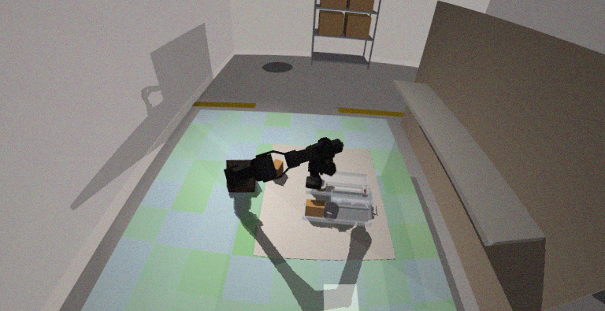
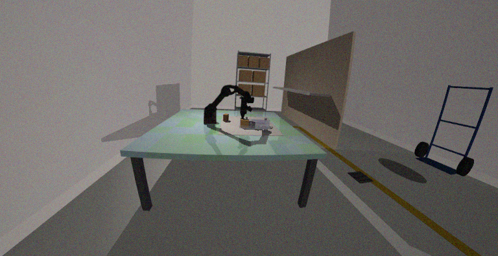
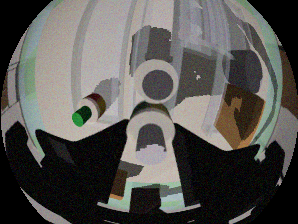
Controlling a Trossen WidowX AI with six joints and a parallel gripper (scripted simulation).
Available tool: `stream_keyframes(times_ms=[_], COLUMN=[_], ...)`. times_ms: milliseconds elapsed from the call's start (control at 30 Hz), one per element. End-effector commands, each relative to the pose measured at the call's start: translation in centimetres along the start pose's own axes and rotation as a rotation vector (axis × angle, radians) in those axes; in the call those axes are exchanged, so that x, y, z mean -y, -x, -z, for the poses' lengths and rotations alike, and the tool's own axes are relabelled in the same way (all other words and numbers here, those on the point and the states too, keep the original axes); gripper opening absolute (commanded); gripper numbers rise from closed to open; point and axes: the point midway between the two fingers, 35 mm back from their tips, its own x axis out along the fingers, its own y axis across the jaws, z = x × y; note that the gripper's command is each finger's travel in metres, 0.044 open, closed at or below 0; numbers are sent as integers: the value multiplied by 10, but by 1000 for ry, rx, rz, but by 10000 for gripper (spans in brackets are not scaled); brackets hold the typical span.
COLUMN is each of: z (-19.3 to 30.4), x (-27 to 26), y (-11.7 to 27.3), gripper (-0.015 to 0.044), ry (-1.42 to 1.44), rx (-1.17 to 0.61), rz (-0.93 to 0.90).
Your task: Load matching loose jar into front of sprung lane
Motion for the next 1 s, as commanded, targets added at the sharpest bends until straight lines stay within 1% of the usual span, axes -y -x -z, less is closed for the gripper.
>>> stream_keyframes(times_ms=[0, 967], z=[-6, -9], x=[1, 1], y=[1, 1], gripper=[0, 0], ry=[-12, -13], rx=[23, 23], rz=[7, 7])
